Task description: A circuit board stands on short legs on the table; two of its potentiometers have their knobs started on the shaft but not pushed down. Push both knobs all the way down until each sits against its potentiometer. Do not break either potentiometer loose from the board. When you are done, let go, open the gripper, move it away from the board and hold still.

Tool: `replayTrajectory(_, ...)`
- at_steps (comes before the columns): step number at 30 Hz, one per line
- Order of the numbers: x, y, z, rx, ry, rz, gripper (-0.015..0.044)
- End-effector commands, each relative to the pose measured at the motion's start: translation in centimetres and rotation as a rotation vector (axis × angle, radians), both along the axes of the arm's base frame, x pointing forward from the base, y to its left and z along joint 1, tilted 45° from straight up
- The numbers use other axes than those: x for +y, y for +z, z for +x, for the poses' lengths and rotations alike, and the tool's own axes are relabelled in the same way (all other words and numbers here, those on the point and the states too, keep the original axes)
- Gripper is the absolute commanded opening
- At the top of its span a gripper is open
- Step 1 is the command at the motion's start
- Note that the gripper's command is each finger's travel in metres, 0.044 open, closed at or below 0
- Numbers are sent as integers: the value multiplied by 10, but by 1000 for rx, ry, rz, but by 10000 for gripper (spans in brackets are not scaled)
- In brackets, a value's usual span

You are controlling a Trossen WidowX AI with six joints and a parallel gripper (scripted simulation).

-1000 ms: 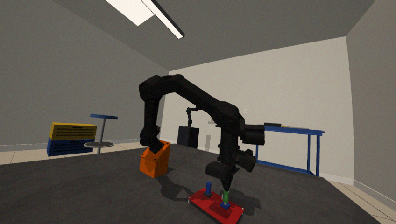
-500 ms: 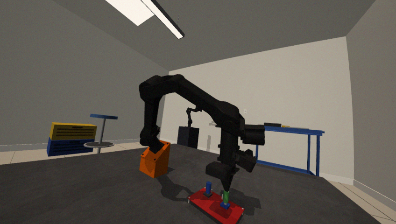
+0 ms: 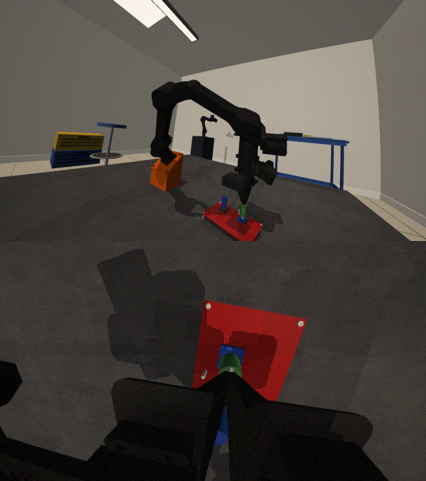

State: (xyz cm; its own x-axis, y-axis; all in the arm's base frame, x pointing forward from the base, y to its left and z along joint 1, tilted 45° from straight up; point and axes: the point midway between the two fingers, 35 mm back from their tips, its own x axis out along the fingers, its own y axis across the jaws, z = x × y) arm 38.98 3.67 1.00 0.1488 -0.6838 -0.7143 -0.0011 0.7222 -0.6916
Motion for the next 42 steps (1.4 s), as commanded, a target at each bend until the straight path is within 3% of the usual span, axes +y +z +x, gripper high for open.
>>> replayTrajectory(1,2,3,1,-5,-13,2,0)
replayTrajectory(10,10,12,-2,-5,-13,2,0)
replayTrajectory(19,6,10,-3,-1,-13,-3,236)
replayTrajectory(27,12,17,-85,3,-11,6,440)
replayTrajectory(34,-2,16,-166,5,-12,2,440)
replayTrajectory(42,-5,15,-173,5,-13,1,440)
